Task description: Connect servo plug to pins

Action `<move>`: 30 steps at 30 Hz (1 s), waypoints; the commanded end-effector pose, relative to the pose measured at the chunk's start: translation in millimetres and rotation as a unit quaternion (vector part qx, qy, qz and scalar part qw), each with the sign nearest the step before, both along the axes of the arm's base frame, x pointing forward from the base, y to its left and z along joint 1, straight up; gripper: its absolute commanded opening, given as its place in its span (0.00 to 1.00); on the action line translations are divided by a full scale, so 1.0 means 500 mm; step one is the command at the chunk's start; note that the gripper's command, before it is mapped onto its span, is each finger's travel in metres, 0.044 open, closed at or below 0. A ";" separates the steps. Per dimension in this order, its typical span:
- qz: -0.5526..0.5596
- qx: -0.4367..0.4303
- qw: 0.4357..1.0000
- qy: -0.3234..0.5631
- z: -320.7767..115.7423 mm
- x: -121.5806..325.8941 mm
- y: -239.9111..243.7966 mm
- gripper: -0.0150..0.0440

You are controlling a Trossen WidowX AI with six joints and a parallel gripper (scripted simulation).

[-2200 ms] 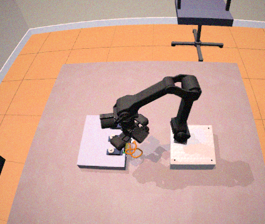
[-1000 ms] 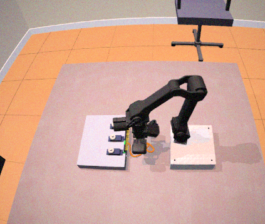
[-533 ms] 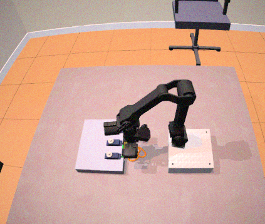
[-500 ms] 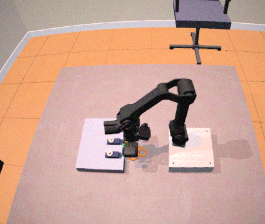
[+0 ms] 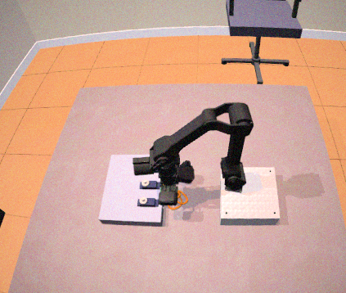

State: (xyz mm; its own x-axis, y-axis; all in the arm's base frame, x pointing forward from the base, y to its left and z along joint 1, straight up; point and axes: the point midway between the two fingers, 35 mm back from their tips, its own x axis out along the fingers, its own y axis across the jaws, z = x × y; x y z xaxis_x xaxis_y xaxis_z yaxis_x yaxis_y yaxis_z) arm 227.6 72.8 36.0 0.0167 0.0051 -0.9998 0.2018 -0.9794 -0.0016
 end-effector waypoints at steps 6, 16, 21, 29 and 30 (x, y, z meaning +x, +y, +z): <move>0.003 0.001 1.000 -0.003 0.003 0.015 0.004 0.25; 0.003 0.001 1.000 -0.004 0.004 0.028 0.006 0.25; 0.003 0.001 1.000 -0.004 0.000 0.027 0.005 0.34; 0.003 0.001 1.000 -0.004 0.013 0.027 0.005 0.70; 0.003 0.001 1.000 -0.004 0.027 0.028 0.005 0.74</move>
State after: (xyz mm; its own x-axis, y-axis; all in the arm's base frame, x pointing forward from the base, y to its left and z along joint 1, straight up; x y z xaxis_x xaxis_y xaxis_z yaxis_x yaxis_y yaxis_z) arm 238.8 74.6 38.2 0.0151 0.0046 -0.9999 0.2017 -0.9794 -0.0015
